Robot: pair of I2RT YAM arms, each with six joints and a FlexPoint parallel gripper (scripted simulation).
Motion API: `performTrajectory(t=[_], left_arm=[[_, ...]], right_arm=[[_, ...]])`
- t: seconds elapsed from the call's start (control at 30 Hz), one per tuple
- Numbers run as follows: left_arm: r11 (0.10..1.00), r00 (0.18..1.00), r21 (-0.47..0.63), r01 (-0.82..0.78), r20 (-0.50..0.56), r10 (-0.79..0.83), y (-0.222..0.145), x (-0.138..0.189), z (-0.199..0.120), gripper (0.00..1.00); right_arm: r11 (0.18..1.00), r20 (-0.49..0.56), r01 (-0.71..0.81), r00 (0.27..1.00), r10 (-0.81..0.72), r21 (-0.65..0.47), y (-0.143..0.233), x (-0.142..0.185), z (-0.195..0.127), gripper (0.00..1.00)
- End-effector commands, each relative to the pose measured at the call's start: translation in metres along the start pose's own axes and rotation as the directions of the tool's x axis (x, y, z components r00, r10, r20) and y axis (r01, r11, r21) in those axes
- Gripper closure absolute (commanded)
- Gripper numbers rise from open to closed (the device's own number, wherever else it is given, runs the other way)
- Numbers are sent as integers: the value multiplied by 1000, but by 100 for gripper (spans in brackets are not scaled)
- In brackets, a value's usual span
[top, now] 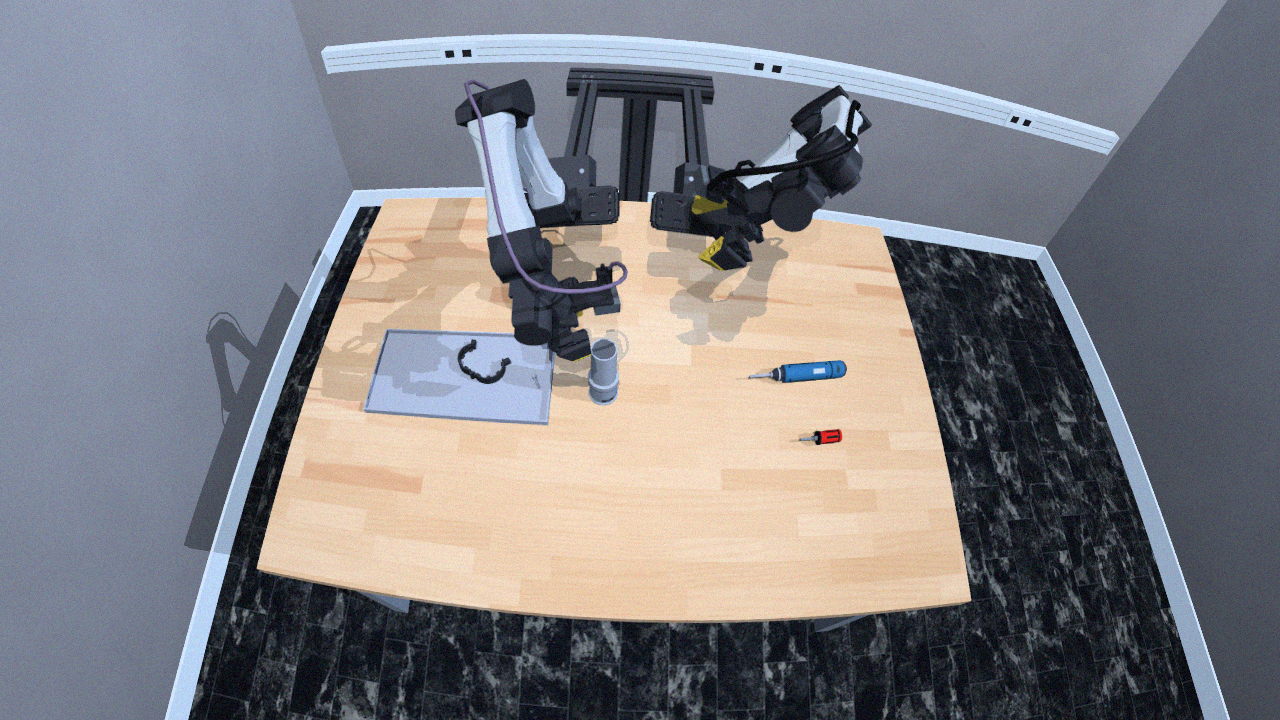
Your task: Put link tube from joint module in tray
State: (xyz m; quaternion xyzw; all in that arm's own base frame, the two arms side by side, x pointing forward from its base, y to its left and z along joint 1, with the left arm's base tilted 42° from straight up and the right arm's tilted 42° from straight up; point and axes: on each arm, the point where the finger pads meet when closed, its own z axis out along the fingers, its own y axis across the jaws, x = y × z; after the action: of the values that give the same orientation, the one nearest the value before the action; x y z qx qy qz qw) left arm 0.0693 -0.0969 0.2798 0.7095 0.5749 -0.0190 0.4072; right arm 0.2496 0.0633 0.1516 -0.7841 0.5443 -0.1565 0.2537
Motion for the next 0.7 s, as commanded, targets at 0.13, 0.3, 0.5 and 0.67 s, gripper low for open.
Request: performTrajectory(t=[0.13,0.3,0.5,0.67], left_arm=[[998,999,-42,-46,27,47,0,2,-23,0],[996,997,-59,-60,44,63,1,4,-31,0],[992,992,-105,-66,102,77,10,12,-50,0],[992,991,-115,-58,113,71,15,15,-54,0]], right_arm=[[971,19,-177,984,176,163,-12,-4,3,23],[941,32,-270,963,269,204,-7,-3,8,23],[792,108,-525,848,520,313,5,-1,21,23],[612,197,-692,708,678,381,11,2,29,23]])
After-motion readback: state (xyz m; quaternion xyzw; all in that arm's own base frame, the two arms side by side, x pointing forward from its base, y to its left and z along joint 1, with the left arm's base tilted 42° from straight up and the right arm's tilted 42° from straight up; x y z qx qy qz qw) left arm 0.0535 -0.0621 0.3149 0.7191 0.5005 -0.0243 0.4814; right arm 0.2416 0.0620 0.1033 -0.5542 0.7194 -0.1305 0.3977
